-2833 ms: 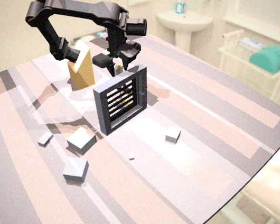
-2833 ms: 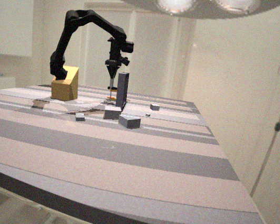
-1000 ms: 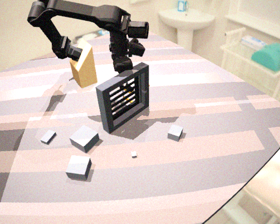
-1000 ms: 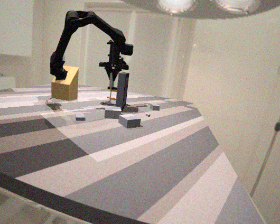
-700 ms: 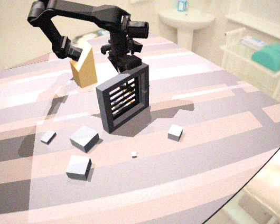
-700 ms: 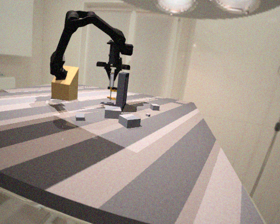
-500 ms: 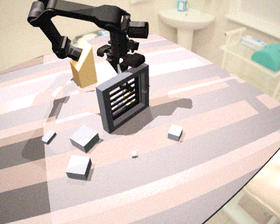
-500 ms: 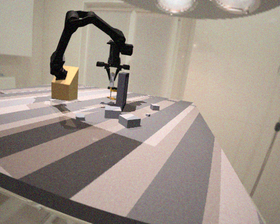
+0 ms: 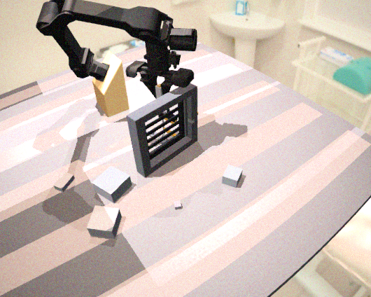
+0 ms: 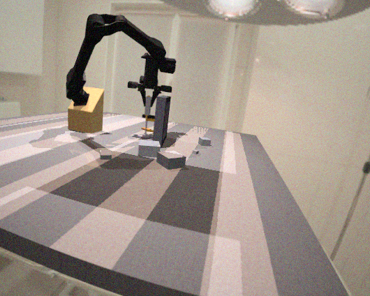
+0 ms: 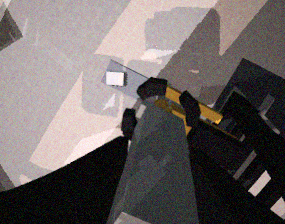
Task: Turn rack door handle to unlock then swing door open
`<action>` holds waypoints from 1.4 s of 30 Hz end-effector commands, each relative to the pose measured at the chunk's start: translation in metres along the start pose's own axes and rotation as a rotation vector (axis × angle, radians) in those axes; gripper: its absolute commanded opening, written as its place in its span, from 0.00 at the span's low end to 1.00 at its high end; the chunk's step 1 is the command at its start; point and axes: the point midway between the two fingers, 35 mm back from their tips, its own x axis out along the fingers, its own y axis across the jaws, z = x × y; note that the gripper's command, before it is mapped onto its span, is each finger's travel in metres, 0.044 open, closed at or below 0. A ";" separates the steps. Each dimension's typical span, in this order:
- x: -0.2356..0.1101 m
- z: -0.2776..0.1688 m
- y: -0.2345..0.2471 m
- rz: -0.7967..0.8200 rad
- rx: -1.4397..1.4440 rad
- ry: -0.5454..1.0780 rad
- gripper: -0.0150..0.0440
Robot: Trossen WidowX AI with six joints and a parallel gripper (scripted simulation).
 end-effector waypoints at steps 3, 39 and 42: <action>0.001 -0.002 0.000 0.000 -0.018 0.011 0.63; 0.001 -0.002 0.000 -0.009 1.542 0.008 0.74; 0.001 -0.002 0.000 -0.009 1.691 0.008 0.74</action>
